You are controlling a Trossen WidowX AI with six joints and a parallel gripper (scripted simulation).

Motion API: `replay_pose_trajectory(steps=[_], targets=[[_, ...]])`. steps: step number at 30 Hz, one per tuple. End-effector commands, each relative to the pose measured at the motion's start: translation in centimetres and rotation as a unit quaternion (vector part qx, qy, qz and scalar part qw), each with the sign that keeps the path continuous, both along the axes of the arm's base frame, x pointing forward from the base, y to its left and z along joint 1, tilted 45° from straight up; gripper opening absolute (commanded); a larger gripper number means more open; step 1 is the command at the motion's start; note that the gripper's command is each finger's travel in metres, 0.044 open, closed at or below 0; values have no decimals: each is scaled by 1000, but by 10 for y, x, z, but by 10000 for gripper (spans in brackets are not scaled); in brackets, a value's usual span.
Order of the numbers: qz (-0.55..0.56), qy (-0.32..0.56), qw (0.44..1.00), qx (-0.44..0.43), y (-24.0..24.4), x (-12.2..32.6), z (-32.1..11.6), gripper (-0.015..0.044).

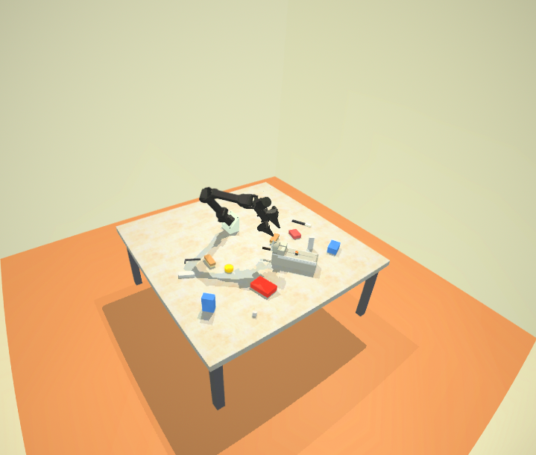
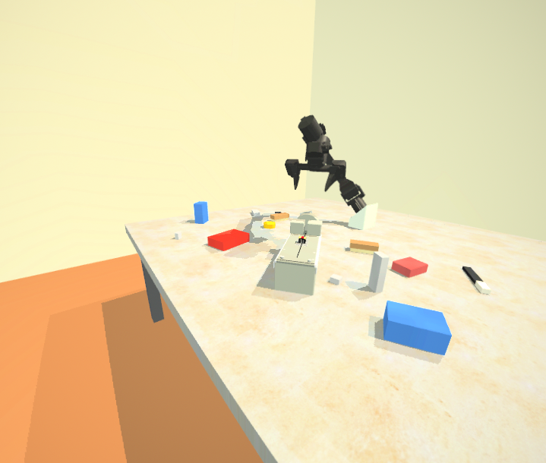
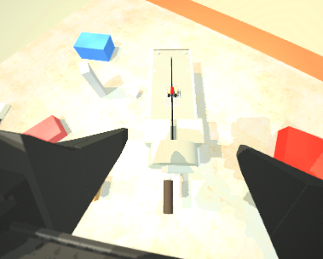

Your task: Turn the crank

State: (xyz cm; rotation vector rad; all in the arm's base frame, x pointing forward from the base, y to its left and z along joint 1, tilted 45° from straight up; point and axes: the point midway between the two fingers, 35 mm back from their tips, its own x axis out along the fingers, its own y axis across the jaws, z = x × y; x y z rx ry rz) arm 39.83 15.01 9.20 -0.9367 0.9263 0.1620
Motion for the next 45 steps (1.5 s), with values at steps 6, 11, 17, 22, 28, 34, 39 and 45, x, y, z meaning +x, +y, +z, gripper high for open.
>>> replay_pose_trajectory(steps=[6,11,17,22,28,34,39,45], targets=[[-72,-69,995,-3,23,37,-14,440],[-109,-109,988,-3,35,54,-26,440],[-146,-153,977,0,47,69,-40,440],[-147,-154,977,0,37,71,-53,440],[-147,-155,977,-1,11,72,-79,440],[-147,-155,977,-1,11,72,-79,440],[-147,-155,977,-1,11,72,-79,440],[-147,-155,977,-1,11,72,-79,440]])
